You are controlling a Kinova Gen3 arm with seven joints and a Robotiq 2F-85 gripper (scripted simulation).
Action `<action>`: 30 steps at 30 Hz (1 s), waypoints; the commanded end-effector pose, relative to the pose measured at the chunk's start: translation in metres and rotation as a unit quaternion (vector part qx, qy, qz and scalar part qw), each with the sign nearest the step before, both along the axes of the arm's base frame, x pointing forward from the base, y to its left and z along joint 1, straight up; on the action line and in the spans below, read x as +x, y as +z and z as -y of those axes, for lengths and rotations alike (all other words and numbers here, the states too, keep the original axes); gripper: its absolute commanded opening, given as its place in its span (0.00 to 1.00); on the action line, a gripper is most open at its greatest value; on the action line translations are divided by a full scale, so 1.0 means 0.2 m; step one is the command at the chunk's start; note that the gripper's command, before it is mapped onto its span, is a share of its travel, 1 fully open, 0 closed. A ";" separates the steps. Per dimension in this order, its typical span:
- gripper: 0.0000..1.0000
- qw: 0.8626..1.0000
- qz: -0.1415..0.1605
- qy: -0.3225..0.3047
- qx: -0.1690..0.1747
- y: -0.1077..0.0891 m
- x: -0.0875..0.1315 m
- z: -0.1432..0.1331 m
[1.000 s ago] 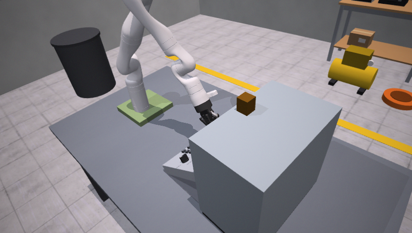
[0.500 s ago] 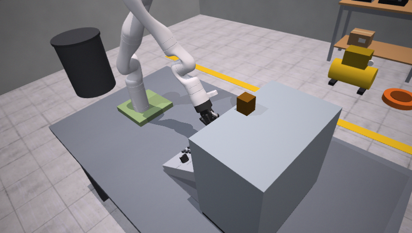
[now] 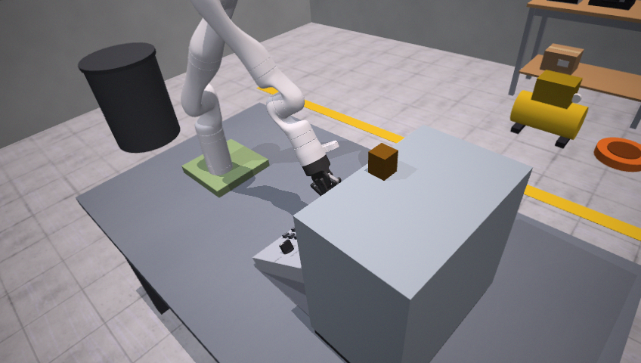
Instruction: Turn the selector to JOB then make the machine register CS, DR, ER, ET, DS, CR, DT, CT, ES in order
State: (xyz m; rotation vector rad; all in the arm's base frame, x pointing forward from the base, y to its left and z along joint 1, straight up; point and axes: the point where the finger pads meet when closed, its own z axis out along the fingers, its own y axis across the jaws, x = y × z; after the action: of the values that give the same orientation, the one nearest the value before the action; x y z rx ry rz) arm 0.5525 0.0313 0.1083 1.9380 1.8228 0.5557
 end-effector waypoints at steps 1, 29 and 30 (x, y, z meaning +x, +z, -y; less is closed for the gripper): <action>0.10 1.000 0.001 0.000 0.000 0.00 0.00 0.00; 0.10 1.000 0.001 0.000 0.000 0.01 0.00 0.00; 0.10 1.000 0.001 0.000 0.000 0.02 -0.01 0.00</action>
State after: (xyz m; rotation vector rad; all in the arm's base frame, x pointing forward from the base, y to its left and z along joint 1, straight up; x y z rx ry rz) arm 0.5514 0.0314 0.1100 1.9376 1.8226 0.5561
